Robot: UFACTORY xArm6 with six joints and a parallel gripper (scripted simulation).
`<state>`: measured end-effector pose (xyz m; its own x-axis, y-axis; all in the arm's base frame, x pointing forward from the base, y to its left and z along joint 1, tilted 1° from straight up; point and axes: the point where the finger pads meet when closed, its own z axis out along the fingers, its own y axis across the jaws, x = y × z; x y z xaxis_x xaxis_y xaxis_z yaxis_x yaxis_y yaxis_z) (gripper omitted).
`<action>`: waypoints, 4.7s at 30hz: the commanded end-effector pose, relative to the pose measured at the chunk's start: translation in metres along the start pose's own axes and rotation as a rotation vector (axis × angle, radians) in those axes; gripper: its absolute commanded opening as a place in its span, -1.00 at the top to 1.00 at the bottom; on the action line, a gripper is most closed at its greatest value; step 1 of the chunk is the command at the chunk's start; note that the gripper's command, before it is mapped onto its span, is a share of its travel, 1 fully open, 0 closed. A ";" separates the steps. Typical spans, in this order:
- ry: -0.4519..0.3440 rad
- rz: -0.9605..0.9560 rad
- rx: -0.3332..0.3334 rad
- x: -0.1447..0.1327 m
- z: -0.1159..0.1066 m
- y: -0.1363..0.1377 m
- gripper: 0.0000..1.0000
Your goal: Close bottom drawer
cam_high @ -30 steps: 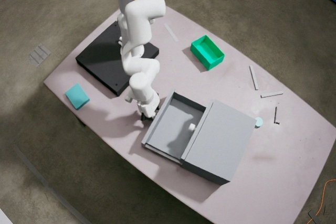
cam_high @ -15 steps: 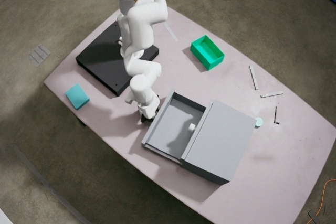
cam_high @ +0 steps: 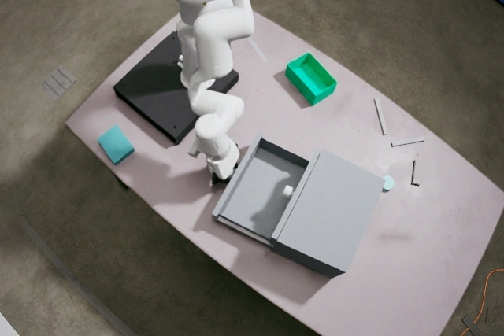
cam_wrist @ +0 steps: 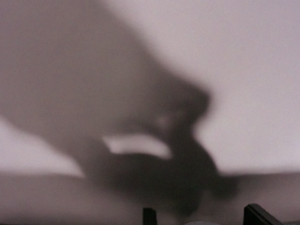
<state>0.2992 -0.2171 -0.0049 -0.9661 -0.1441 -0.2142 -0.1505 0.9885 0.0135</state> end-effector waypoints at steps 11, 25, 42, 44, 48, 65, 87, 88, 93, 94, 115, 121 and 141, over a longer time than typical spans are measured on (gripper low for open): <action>-0.003 -0.001 0.003 -0.001 0.001 -0.001 -0.20; -0.003 -0.001 0.003 -0.001 0.001 -0.001 1.00; -0.003 -0.001 0.003 -0.001 0.001 -0.001 1.00; -0.003 -0.001 0.003 -0.001 0.001 -0.001 1.00; -0.003 -0.001 0.003 -0.001 0.001 -0.001 1.00; -0.003 -0.001 0.003 -0.001 0.001 -0.001 1.00; -0.003 -0.001 0.003 -0.054 0.012 -0.001 1.00; -0.003 -0.001 0.003 -0.054 0.012 -0.001 1.00; -0.003 -0.001 0.003 -0.065 0.015 -0.001 1.00; -0.003 -0.001 0.003 -0.066 0.015 -0.001 1.00; -0.038 -0.001 0.003 -0.067 0.015 -0.001 1.00; -0.073 -0.001 0.003 -0.067 0.015 -0.001 1.00; -0.267 -0.001 0.002 -0.067 0.015 -0.001 1.00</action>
<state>0.3664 -0.2072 -0.0063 -0.9156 -0.1272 -0.3814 -0.1485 0.9885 0.0268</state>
